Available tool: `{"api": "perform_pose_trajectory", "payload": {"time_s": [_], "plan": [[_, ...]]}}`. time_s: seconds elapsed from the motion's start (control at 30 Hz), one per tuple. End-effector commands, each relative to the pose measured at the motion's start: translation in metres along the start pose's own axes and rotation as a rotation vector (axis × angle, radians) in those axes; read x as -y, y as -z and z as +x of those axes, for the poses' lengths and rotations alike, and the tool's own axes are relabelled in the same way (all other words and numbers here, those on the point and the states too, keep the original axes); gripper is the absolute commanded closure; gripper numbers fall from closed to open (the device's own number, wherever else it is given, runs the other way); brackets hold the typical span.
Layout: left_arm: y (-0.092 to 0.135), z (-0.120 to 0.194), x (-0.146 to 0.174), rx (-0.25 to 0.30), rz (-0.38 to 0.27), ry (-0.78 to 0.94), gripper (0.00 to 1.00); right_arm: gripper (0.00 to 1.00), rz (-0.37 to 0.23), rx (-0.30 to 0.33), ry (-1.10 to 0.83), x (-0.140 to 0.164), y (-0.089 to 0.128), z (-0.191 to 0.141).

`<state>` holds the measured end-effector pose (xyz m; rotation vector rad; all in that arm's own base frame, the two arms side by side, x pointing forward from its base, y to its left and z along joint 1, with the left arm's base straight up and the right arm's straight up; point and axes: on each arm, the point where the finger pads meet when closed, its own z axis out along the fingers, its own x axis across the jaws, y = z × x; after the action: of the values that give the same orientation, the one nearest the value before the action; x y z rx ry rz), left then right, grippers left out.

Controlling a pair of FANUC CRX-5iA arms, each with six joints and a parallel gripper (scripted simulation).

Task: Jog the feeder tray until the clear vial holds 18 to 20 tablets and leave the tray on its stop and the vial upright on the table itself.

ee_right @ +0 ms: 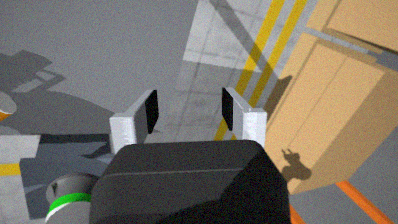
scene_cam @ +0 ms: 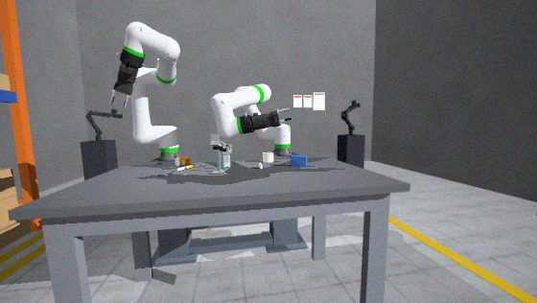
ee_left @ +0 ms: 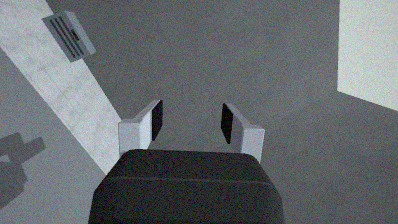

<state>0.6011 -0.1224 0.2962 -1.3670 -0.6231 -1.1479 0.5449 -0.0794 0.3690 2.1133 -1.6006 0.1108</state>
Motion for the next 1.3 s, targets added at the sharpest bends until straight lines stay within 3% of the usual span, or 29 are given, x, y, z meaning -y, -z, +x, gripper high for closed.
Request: {"api": "perform_pose_trajectory", "payload": {"time_s": [0.0,0.53,0.57,0.8,1.03,1.1,1.27], "plan": [[0.000,0.001,0.001,0.001,0.000,0.003,0.00,0.00,0.002,-0.001,-0.001,0.000,0.001,0.001],[0.000,0.001,0.001,0.001,0.000,0.003,0.00,0.00,0.002,-0.001,-0.001,0.000,0.001,0.001],[0.000,0.001,0.001,0.001,0.000,0.003,0.00,1.00,0.002,-0.001,-0.001,0.000,0.001,0.001],[-0.008,-0.001,0.001,0.014,0.008,-0.001,0.00,1.00,0.005,0.000,0.032,0.001,0.002,-0.002],[-0.044,-0.016,0.004,0.079,0.045,-0.022,0.00,1.00,0.019,0.005,0.189,0.010,0.006,-0.014],[-0.044,-0.016,0.004,0.079,0.045,-0.022,0.00,1.00,0.019,0.005,0.189,0.010,0.006,-0.014],[-0.092,-0.037,0.013,0.171,0.097,-0.045,0.00,1.00,0.040,0.007,0.408,0.020,0.012,-0.031]]}}
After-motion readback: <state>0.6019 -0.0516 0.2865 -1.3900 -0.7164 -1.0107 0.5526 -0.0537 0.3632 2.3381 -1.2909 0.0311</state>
